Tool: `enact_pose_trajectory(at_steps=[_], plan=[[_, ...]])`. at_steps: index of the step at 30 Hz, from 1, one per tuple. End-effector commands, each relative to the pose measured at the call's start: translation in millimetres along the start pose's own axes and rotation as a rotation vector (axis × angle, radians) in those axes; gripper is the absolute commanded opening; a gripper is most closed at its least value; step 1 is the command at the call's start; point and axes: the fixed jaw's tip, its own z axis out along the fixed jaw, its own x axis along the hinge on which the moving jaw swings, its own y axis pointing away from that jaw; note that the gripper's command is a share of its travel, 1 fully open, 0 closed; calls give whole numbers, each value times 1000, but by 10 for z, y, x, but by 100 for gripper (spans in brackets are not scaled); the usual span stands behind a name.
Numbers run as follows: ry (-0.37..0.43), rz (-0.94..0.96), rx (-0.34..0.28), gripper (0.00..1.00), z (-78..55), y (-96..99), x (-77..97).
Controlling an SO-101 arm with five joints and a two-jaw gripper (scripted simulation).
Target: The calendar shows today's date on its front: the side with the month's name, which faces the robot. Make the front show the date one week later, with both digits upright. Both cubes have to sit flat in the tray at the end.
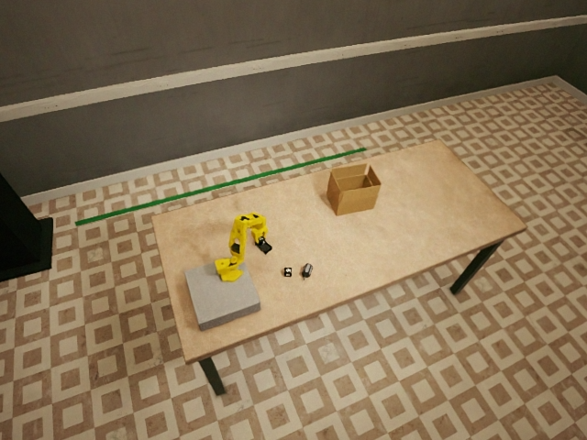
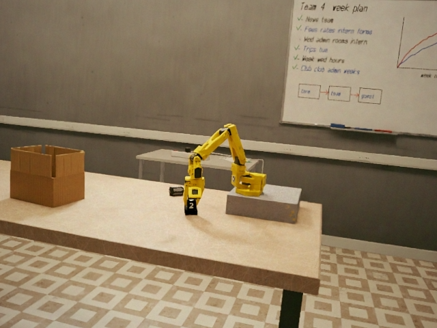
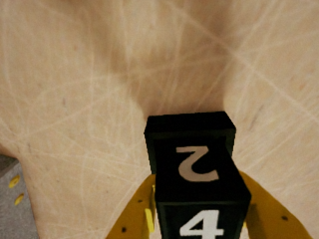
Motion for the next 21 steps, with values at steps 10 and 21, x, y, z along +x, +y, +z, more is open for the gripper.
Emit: enact_pose_trajectory(at_steps=[10,21], plan=[[-7,-2,17,0,-61,-39,-2],[-7,-2,17,0,-78,-40,-2]])
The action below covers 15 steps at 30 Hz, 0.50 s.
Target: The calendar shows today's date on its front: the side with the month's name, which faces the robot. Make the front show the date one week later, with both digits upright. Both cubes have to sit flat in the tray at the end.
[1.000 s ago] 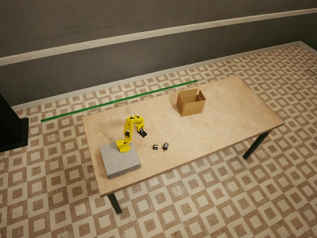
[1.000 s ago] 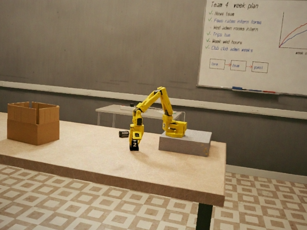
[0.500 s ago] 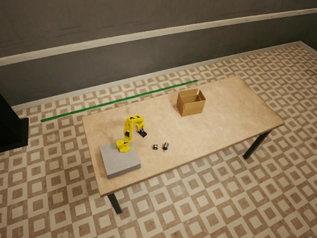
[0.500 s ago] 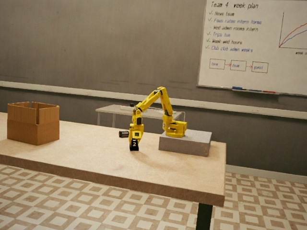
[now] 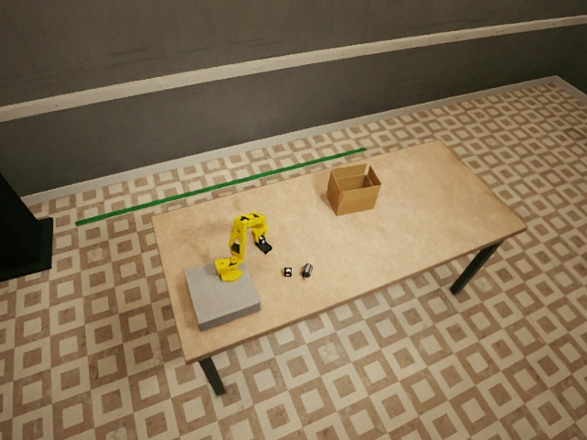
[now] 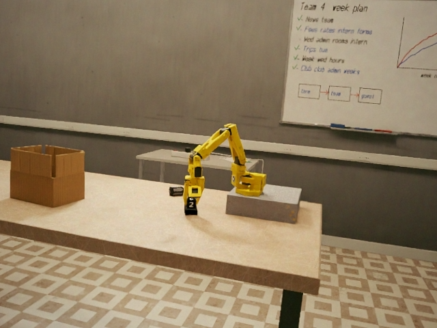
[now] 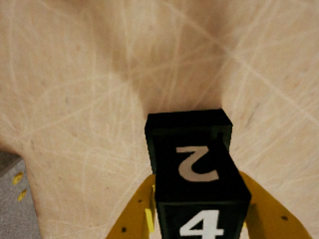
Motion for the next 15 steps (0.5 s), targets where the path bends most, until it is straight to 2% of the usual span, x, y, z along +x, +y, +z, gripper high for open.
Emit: enact_pose_trajectory(at_steps=[1,7,15], plan=[[-8,-2,18,0,-46,-37,-1],[-8,-2,18,0,-85,-30,1],[-8,-2,18,0,-207,-2,8]])
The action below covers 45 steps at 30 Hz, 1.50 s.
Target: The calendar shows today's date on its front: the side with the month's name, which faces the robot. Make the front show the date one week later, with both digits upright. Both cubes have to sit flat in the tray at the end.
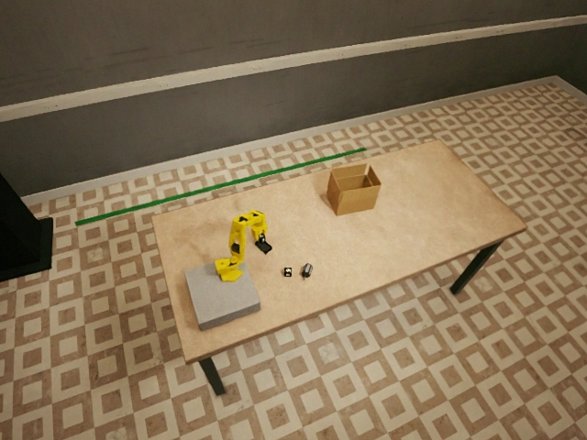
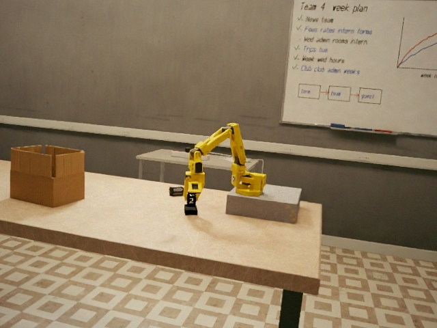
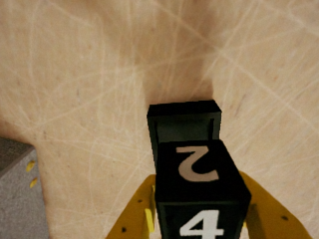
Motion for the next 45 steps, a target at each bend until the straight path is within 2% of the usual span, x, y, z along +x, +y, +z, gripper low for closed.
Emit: enact_pose_trajectory(at_steps=[1,10,19,45], plan=[[-4,-2,7,0,-66,-2,8],[-4,-2,7,0,-205,40,20],[-4,-2,7,0,-223,46,22],[-4,-2,7,0,-59,46,21]])
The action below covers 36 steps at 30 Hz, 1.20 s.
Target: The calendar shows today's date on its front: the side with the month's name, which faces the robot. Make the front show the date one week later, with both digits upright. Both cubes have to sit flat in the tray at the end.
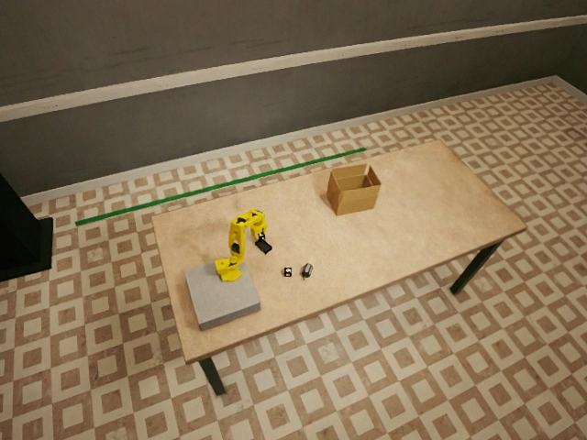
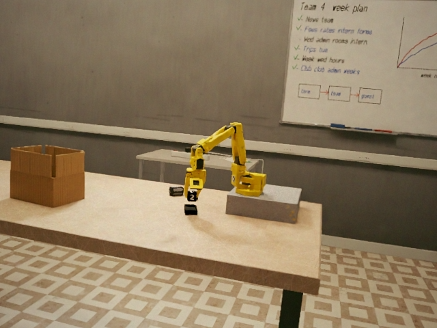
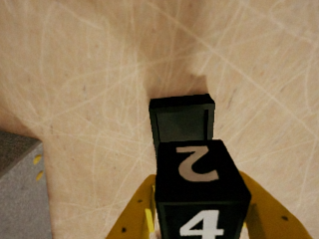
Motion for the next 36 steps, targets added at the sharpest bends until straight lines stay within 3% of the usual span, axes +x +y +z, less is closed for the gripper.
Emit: enact_pose_trajectory(at_steps=[1,27,31,36], plan=[[5,-2,-19,0,56,37,17],[7,-3,-25,0,66,45,49],[6,38,-26,0,67,22,120],[5,158,-27,0,69,-26,334]])
